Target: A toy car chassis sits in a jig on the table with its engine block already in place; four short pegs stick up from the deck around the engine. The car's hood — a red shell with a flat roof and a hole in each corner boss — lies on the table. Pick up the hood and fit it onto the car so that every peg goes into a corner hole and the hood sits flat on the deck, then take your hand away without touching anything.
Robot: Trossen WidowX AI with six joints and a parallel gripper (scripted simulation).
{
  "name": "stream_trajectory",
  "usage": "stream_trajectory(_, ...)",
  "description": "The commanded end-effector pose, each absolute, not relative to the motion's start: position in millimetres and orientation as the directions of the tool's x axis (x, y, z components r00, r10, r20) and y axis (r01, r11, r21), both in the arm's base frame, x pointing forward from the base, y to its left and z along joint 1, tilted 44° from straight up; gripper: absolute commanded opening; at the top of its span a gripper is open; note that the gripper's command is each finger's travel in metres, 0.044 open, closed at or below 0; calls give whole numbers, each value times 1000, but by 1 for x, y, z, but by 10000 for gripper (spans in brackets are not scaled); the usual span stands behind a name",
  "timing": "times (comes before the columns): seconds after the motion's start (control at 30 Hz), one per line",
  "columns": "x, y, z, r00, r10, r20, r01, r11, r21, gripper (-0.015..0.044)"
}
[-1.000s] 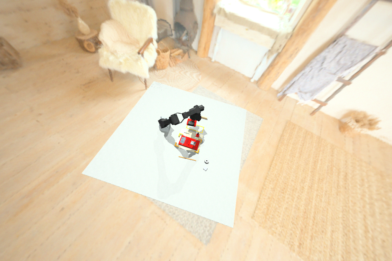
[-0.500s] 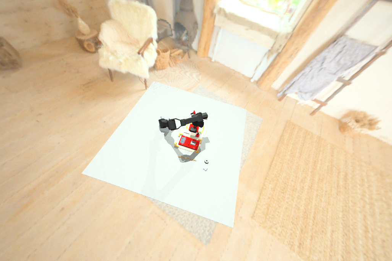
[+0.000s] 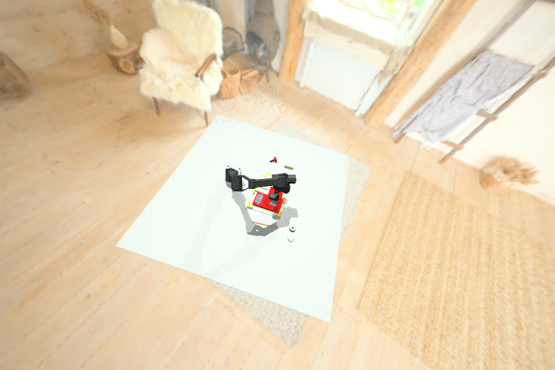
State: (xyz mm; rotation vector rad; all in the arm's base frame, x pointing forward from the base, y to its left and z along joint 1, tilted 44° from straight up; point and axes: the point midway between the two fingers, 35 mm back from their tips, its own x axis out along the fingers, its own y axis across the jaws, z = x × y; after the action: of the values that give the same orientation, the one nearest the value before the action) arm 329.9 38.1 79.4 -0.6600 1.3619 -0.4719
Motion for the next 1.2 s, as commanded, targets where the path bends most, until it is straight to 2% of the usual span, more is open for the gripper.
stream_trajectory(0.0, 336, 22, 98, 170, -667, -725, -46, 730, -682, 0)
stream_trajectory(0.63, 345, -18, 70, 168, -673, -720, -37, 726, -687, 0)
stream_trajectory(1.17, 344, -20, 70, 168, -674, -720, -37, 725, -687, 0)
